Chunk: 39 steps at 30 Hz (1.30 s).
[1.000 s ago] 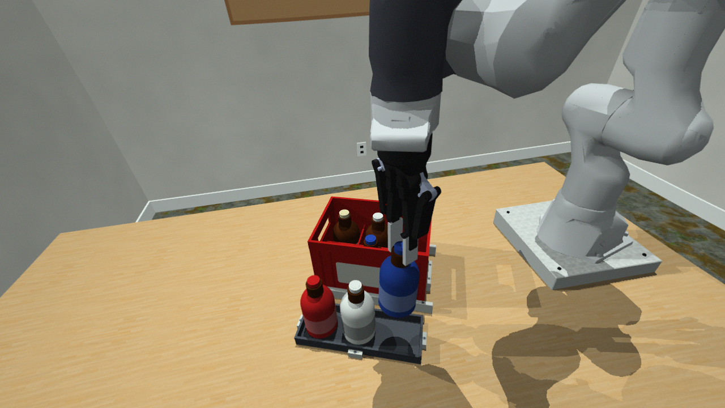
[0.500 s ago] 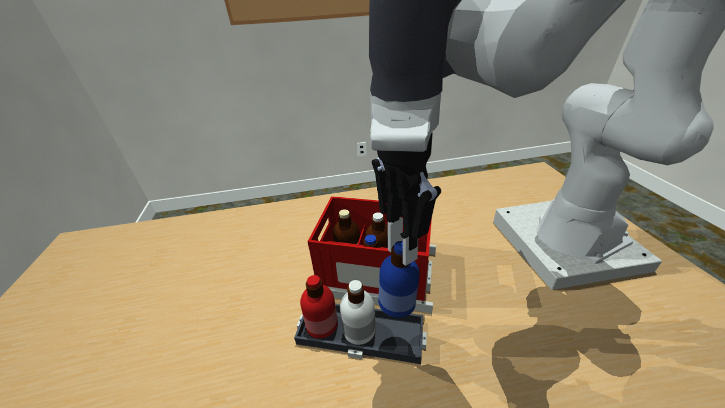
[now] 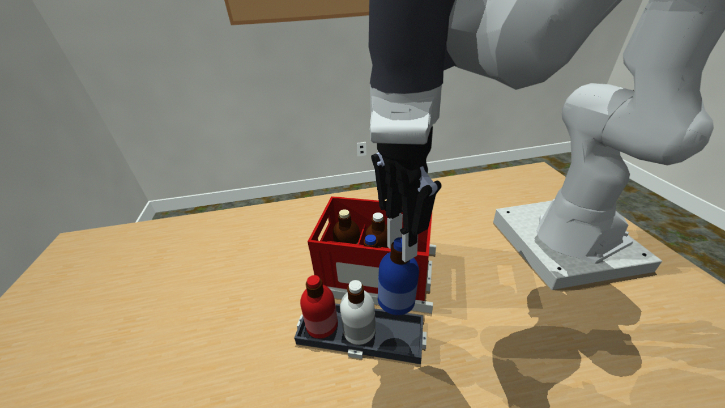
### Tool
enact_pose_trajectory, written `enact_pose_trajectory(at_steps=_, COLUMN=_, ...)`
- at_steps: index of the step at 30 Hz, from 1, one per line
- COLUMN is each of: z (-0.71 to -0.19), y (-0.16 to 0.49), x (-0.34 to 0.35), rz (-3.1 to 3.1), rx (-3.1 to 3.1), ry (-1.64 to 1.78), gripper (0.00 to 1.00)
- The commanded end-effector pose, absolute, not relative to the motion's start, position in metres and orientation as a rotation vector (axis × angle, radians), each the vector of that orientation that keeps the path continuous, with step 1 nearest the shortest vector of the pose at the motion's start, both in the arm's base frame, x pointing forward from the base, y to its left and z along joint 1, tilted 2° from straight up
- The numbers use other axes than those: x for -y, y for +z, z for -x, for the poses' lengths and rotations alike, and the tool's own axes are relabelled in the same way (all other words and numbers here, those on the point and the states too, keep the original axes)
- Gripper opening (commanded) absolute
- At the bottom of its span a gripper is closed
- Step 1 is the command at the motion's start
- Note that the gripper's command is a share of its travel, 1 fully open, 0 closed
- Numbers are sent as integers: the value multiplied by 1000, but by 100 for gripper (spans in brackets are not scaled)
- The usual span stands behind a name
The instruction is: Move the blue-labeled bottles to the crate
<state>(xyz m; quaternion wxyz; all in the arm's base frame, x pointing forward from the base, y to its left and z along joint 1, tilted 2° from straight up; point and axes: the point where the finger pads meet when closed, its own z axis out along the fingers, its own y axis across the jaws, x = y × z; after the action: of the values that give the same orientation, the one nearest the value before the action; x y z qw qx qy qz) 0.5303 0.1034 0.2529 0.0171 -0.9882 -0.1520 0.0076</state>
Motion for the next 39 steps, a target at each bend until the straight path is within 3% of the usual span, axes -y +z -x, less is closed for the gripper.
enact_pose_trajectory(at_steps=1, z=-533, y=263, x=-103, rz=3069, rx=471, ry=6, gripper=0)
enact_pose_trajectory(at_steps=39, z=-533, y=291, x=-102, rz=3069, rx=471, ry=6, gripper=0)
